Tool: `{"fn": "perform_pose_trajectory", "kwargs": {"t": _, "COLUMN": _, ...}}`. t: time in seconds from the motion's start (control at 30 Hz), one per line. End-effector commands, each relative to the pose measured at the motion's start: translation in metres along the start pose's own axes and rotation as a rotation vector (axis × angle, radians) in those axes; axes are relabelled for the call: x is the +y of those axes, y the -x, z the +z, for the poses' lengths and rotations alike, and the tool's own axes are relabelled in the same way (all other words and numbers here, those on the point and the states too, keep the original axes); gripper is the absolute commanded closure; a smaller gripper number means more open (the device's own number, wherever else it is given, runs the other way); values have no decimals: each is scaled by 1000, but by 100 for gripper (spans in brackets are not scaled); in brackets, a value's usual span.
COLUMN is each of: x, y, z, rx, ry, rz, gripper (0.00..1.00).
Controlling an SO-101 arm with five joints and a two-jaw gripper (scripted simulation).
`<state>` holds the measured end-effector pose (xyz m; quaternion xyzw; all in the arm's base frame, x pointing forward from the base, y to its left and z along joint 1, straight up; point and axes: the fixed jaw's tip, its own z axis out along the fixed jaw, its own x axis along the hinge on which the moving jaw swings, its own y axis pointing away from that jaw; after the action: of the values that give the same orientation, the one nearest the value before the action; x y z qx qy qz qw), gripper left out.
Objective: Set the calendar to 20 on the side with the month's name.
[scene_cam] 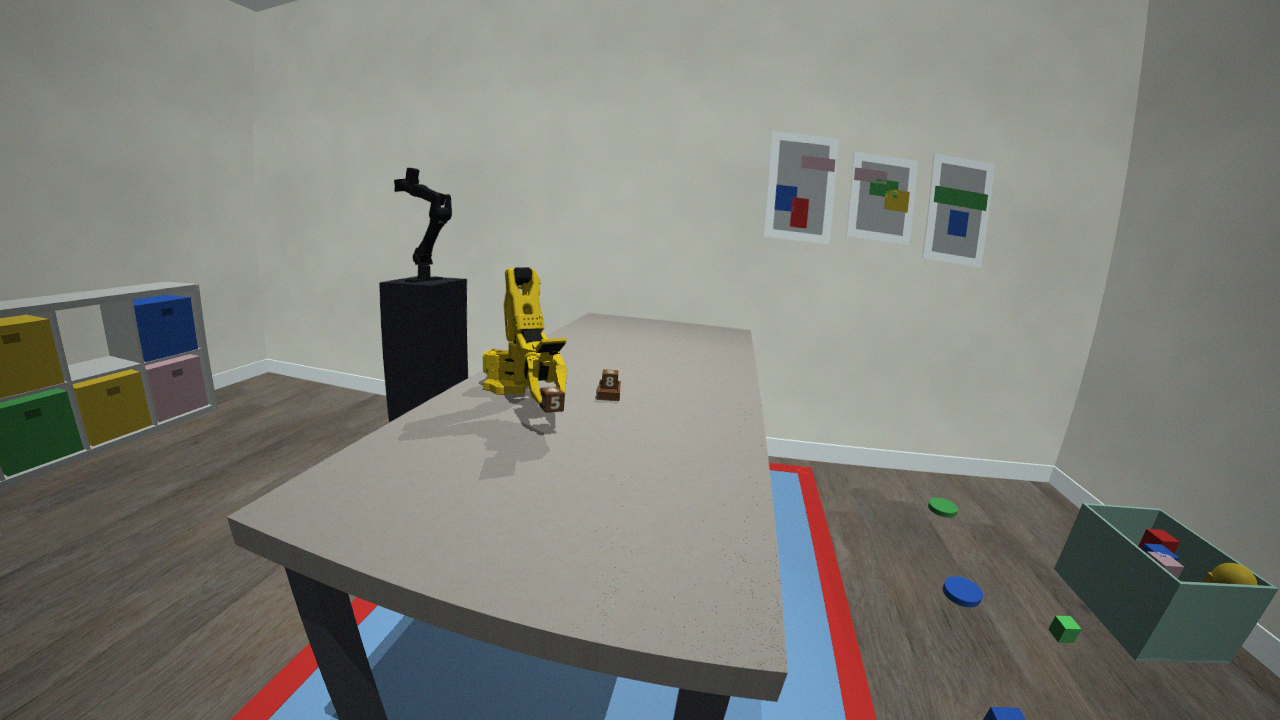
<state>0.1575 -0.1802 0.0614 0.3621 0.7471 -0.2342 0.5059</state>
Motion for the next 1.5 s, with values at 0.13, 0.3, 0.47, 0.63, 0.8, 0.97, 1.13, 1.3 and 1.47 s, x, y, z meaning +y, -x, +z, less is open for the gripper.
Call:
{"fn": "perform_pose_trajectory", "kwargs": {"t": 0.13, "x": 3, "y": 3, "z": -1, "rx": -27, "ry": 10, "rz": -16, "gripper": 100}}
{"fn": "perform_pose_trajectory", "kwargs": {"t": 0.3, "x": 3, "y": 3, "z": -1, "rx": -27, "ry": 10, "rz": -16, "gripper": 100}}
{"fn": "perform_pose_trajectory", "kwargs": {"t": 0.47, "x": 3, "y": 3, "z": -1, "rx": -27, "ry": 10, "rz": -16, "gripper": 100}}
{"fn": "perform_pose_trajectory", "kwargs": {"t": 0.63, "x": 3, "y": 1, "z": -1, "rx": -27, "ry": 10, "rz": -16, "gripper": 100}}
{"fn": "perform_pose_trajectory", "kwargs": {"t": 0.8, "x": 3, "y": -2, "z": 1, "rx": -27, "ry": 10, "rz": -16, "gripper": 100}}
{"fn": "perform_pose_trajectory", "kwargs": {"t": 0.97, "x": 3, "y": -3, "z": 1, "rx": -27, "ry": 10, "rz": -16, "gripper": 100}}
{"fn": "perform_pose_trajectory", "kwargs": {"t": 1.13, "x": 3, "y": -3, "z": 1, "rx": -27, "ry": 10, "rz": -16, "gripper": 100}}
{"fn": "perform_pose_trajectory", "kwargs": {"t": 1.3, "x": 2, "y": -6, "z": 3, "rx": -27, "ry": 10, "rz": -16, "gripper": 100}}
{"fn": "perform_pose_trajectory", "kwargs": {"t": 1.47, "x": 2, "y": -8, "z": 3, "rx": -27, "ry": 10, "rz": -16, "gripper": 100}}
